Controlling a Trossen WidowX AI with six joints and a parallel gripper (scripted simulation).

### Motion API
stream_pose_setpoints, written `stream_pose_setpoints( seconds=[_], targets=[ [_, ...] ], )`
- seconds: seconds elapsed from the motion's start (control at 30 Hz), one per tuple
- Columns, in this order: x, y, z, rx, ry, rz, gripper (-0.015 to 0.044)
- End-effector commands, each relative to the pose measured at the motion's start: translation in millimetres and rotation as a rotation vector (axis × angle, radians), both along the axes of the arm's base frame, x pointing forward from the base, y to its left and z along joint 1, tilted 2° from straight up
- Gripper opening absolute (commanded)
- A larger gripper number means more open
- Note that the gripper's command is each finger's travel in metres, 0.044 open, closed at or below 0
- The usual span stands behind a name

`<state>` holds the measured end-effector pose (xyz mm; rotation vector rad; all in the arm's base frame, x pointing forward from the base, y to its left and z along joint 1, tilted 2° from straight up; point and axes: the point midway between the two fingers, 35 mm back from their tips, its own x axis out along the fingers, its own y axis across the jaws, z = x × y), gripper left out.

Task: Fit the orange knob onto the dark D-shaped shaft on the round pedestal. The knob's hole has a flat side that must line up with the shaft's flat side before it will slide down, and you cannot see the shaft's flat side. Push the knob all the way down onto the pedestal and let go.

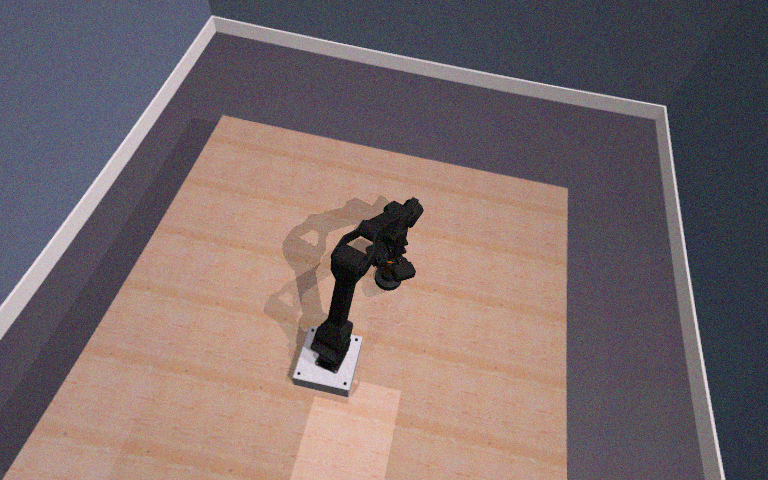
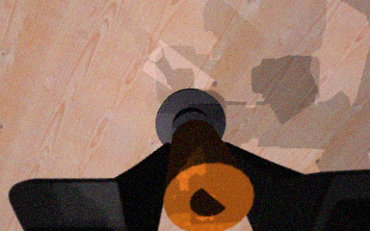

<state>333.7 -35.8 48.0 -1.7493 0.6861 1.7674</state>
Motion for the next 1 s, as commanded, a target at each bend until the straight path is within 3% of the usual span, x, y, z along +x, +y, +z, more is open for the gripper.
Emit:
stream_pose_setpoints(
  seconds=[0.0,0.73,0.97],
  targets=[
    [2.7,-1.1,-1.2,-0.004,-0.005,0.005,0.0],
    [-2.4,-0.4,1.2,-0.004,-0.005,0.005,0.0],
    [-3.1,0.1,3.0,-0.005,-0.011,0.204,0.0]
  ],
)
